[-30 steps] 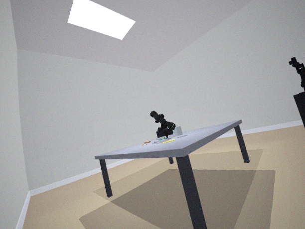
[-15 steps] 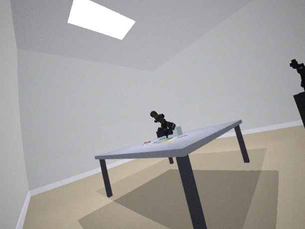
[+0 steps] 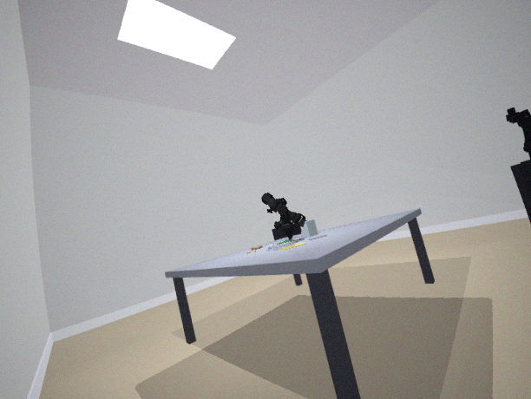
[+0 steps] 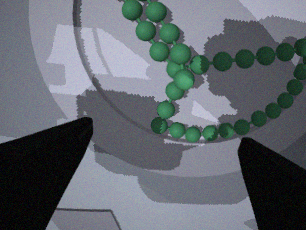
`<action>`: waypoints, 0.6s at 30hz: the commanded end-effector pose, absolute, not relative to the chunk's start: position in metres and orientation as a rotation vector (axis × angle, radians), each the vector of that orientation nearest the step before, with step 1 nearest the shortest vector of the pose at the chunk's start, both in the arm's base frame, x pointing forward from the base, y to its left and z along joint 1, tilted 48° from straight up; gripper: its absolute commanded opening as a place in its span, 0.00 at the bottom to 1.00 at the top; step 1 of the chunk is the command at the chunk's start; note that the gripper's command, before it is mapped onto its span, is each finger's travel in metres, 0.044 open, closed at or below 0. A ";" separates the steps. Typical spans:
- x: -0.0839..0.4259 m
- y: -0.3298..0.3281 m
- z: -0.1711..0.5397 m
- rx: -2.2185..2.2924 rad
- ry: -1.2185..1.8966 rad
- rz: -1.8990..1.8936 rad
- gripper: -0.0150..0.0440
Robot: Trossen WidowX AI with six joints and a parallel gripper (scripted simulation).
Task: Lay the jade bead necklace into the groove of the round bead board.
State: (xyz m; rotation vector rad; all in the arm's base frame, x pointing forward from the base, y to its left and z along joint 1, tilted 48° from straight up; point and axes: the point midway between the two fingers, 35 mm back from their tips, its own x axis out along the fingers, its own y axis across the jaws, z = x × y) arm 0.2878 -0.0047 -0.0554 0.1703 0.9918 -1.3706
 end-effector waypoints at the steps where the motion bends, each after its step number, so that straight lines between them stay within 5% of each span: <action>1: 0.296 0.007 -0.035 0.326 0.856 -1.447 0.73; 7: 0.297 0.009 -0.031 0.359 0.826 -1.467 0.47; 18: 0.297 0.003 -0.037 0.362 0.826 -1.464 0.46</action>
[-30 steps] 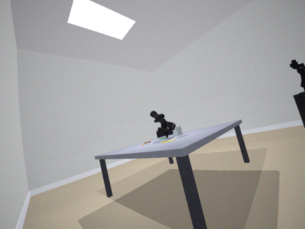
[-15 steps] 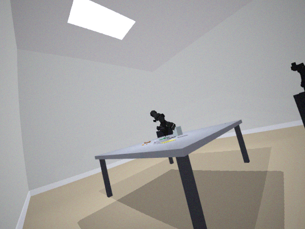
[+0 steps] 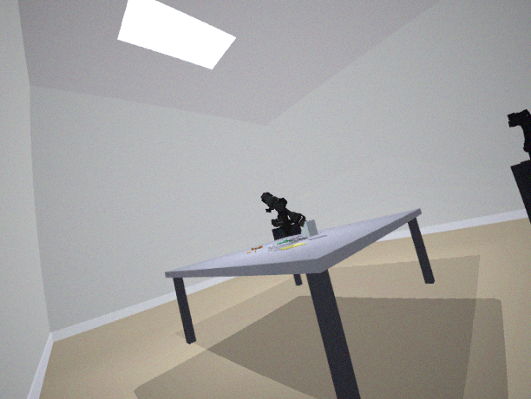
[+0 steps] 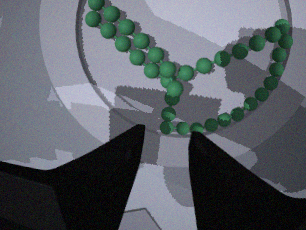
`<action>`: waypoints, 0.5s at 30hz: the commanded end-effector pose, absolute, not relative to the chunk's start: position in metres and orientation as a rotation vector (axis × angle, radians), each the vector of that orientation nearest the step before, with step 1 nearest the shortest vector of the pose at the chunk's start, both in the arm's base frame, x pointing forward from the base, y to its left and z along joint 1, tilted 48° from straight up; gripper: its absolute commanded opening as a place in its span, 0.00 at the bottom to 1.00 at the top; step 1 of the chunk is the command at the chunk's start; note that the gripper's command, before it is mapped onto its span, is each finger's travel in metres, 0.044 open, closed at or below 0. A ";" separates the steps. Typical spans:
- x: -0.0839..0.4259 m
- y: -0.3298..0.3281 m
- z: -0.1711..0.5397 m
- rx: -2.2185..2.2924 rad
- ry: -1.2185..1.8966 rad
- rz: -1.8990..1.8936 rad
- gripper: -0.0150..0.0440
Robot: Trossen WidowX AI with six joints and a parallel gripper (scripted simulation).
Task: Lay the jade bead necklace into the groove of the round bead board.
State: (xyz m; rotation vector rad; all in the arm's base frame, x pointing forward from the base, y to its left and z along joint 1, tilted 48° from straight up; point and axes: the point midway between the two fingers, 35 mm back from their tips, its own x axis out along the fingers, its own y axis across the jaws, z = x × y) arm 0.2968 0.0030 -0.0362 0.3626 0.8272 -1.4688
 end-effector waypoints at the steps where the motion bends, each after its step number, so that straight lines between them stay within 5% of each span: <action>1: 0.297 0.002 -0.038 0.362 0.826 -1.464 0.46; 15: 0.294 -0.015 -0.053 0.359 0.825 -1.467 0.46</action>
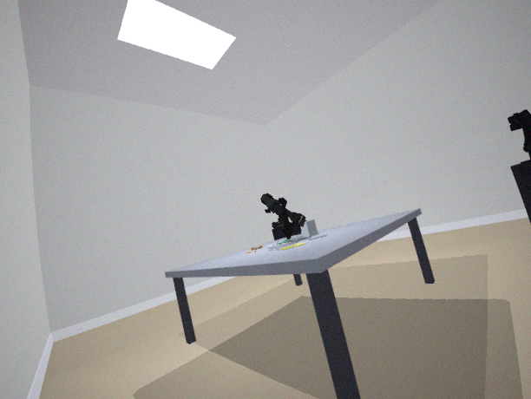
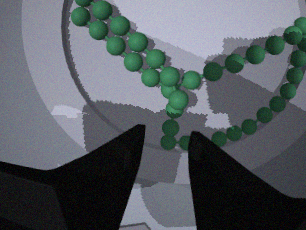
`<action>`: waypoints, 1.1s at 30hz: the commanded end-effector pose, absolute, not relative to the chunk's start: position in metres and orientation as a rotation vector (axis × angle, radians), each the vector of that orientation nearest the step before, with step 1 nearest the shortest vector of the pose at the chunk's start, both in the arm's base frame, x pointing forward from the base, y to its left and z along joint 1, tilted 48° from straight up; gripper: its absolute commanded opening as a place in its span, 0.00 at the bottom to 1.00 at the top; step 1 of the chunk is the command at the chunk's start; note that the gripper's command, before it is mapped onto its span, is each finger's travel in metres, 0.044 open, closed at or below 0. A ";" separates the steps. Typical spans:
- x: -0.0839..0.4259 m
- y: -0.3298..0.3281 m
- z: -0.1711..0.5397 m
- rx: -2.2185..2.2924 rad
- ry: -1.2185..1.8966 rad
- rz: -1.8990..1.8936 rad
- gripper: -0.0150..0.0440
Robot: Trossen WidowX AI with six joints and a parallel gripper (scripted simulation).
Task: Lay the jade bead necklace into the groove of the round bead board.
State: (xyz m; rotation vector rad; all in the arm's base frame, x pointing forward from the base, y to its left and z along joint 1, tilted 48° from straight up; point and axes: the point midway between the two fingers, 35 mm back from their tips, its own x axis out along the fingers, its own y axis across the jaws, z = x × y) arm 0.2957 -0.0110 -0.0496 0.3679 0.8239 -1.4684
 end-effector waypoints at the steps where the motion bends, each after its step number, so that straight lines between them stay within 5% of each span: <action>1: 0.294 -0.016 -0.054 0.358 0.825 -1.467 0.46; 7: 0.293 -0.020 -0.058 0.357 0.825 -1.468 0.46; 12: 0.294 -0.019 -0.056 0.366 0.824 -1.472 0.25; 33: 0.294 -0.019 -0.056 0.366 0.824 -1.472 0.25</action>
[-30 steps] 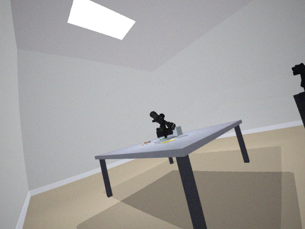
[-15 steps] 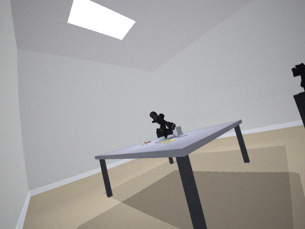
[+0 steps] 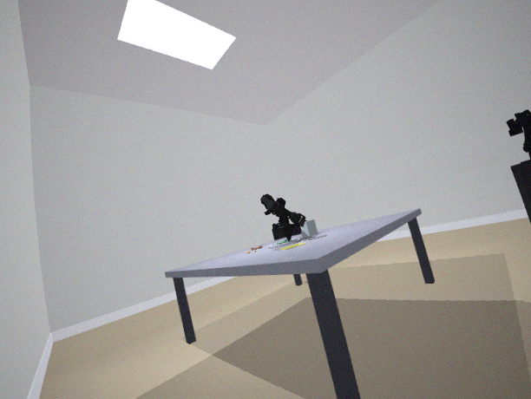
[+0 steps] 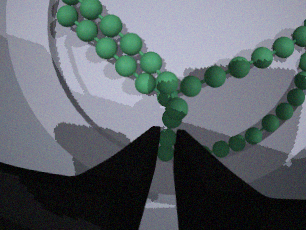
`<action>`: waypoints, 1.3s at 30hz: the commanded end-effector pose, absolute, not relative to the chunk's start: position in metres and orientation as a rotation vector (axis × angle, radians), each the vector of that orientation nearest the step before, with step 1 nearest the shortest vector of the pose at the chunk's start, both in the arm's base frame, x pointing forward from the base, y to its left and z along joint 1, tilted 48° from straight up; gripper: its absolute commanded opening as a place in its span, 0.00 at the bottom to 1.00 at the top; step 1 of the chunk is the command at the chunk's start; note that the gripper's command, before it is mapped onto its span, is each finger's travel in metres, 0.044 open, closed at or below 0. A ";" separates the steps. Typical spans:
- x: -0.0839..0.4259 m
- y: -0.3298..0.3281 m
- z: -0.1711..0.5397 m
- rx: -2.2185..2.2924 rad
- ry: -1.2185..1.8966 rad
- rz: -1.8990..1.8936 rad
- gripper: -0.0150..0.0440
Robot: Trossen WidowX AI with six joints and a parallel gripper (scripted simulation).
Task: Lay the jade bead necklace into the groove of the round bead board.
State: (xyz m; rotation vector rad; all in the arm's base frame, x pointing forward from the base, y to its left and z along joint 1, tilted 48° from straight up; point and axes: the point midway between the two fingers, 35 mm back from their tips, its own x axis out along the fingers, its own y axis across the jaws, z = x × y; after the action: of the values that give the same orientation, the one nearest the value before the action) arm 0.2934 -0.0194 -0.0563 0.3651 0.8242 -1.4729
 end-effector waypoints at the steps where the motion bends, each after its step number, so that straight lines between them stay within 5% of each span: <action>1: 0.294 -0.019 -0.056 0.366 0.824 -1.472 0.25; 39: 0.301 -0.005 -0.063 0.359 0.825 -1.467 0.25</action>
State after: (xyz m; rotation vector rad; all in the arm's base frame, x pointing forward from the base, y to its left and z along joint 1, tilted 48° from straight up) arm 0.3000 -0.0066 -0.0630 0.3518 0.8263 -1.4684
